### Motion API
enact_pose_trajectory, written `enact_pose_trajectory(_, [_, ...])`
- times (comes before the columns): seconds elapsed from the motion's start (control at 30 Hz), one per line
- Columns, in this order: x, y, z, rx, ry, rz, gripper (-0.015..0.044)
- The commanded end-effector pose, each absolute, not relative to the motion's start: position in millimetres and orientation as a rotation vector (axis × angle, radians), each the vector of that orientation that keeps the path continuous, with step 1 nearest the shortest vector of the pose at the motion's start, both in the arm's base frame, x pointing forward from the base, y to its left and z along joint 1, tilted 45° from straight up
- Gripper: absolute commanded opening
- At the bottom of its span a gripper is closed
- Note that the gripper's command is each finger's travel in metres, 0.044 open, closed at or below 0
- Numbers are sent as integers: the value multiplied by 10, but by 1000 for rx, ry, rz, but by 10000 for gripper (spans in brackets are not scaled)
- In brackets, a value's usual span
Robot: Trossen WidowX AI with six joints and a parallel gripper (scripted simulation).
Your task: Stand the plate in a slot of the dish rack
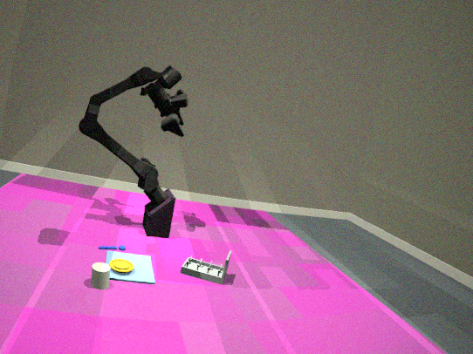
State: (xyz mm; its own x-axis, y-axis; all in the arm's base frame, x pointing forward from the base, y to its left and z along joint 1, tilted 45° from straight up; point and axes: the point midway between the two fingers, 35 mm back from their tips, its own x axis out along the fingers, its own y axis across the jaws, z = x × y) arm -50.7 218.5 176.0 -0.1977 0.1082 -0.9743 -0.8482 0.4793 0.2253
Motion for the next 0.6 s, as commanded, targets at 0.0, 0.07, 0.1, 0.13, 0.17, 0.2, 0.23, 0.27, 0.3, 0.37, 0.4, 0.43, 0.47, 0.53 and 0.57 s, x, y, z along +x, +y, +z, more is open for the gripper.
enact_pose_trajectory(0.0, [-39,2344,1663,-617,1467,876,400])
enact_pose_trajectory(0.07, [178,2381,1627,-593,1446,821,400])
enact_pose_trajectory(0.1, [289,2393,1609,-582,1435,793,400])
enact_pose_trajectory(0.13, [401,2399,1591,-571,1425,764,400])
enact_pose_trajectory(0.17, [513,2400,1574,-561,1416,735,400])
enact_pose_trajectory(0.2, [626,2396,1556,-552,1406,706,400])
enact_pose_trajectory(0.23, [736,2388,1542,-544,1397,679,400])
enact_pose_trajectory(0.27, [845,2375,1529,-536,1388,652,400])
enact_pose_trajectory(0.3, [955,2357,1515,-528,1380,625,400])
enact_pose_trajectory(0.37, [1173,2307,1489,-515,1364,569,400])
enact_pose_trajectory(0.4, [1281,2274,1476,-508,1357,540,400])
enact_pose_trajectory(0.43, [1388,2237,1463,-503,1350,511,400])
enact_pose_trajectory(0.47, [1493,2195,1451,-498,1344,482,400])
enact_pose_trajectory(0.53, [1701,2097,1426,-488,1333,423,400])
enact_pose_trajectory(0.57, [1804,2037,1406,-486,1328,389,400])
